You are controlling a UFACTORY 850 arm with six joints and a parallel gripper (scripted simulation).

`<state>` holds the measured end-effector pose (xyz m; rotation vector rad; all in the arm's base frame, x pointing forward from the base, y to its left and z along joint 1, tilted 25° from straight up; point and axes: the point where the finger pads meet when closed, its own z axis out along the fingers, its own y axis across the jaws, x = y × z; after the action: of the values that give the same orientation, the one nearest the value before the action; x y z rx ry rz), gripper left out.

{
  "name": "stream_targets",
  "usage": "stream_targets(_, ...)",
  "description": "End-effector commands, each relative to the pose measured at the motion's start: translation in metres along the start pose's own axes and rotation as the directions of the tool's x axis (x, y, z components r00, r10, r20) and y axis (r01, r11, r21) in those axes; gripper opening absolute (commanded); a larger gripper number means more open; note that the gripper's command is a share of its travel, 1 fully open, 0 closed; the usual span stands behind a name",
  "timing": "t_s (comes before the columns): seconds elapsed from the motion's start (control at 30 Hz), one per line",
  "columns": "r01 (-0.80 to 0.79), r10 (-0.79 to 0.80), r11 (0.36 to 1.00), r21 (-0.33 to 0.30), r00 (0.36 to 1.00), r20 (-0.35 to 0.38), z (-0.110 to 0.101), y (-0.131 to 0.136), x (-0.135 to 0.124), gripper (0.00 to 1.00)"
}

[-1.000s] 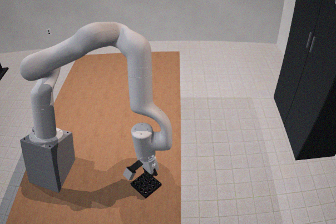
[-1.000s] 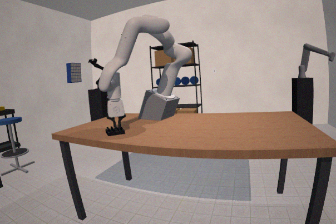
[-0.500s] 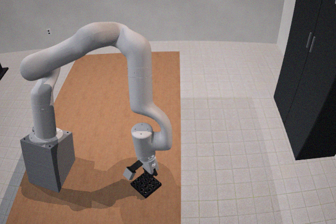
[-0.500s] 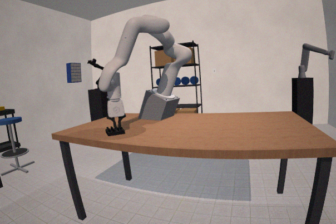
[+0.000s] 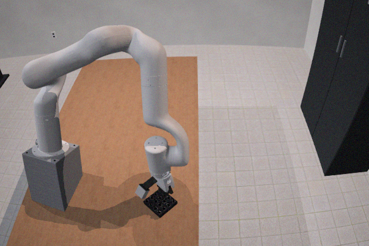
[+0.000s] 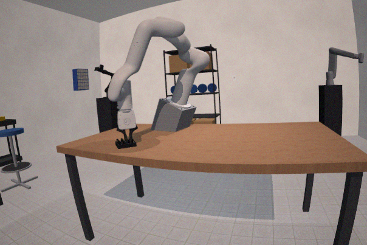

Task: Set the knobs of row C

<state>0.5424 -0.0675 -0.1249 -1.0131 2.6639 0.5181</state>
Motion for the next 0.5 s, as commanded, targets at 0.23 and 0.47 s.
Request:
stream_targets(0.23, 0.000, 0.000, 1.000, 0.002, 1.000, 0.001, 0.0047, -0.0009, -0.0006, 0.19)
stream_targets(0.47, 0.000, 0.000, 1.000, 0.002, 1.000, 0.001, 0.0051, -0.0009, -0.0006, 0.19)
